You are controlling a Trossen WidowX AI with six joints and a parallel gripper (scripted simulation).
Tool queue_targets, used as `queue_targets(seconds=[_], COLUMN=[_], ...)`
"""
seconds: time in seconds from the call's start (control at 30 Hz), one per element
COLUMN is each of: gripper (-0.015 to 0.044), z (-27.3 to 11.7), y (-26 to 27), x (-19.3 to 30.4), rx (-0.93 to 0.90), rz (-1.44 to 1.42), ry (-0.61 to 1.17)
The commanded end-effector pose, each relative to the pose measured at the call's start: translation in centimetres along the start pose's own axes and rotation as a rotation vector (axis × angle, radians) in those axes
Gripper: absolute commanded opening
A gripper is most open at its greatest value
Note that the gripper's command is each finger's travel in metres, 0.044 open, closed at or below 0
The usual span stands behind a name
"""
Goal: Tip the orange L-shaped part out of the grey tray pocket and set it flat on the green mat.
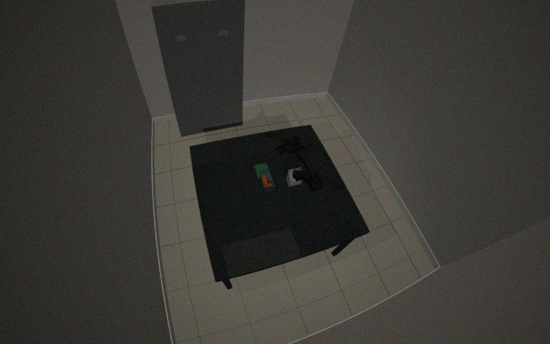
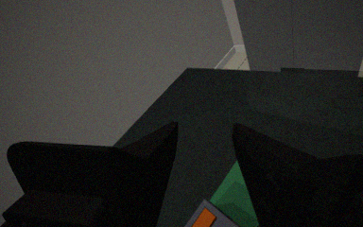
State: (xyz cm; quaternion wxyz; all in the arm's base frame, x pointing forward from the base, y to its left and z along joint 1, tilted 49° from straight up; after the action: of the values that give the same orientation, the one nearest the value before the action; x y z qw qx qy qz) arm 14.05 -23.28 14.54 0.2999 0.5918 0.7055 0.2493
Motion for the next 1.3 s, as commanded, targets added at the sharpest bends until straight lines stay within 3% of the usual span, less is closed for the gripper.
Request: queue_targets(seconds=[0.0,0.27,0.53,0.73,0.97,1.27], gripper=[0.018,0.018,0.018,0.018,0.018,0.018], z=[2.9,8.0,9.9,10.3,12.6,12.8], y=[2.2,7.3,10.7,10.5,7.7,7.4], x=[2.1,9.4,17.8,18.6,24.0,24.6], rx=[0.022,-0.016,-0.122,-0.124,-0.128,-0.128], rz=[-0.175,-0.625,-0.994,-1.002,-1.001,-1.001], ry=[0.203,0.739,1.242,1.252,1.254,1.254])
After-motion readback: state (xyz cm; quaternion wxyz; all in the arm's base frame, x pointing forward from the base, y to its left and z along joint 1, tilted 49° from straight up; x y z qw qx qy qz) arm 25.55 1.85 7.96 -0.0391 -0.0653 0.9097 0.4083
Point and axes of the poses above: the point midway between the two fingers, 35 mm back from their tips, its own z axis out along the fingers, its own y axis across the jaws, x = y × z, the point moved 8 cm from there along -z, back along the fingers, and after that the axes turned 2 degrees about z, right-handed, at the moved point
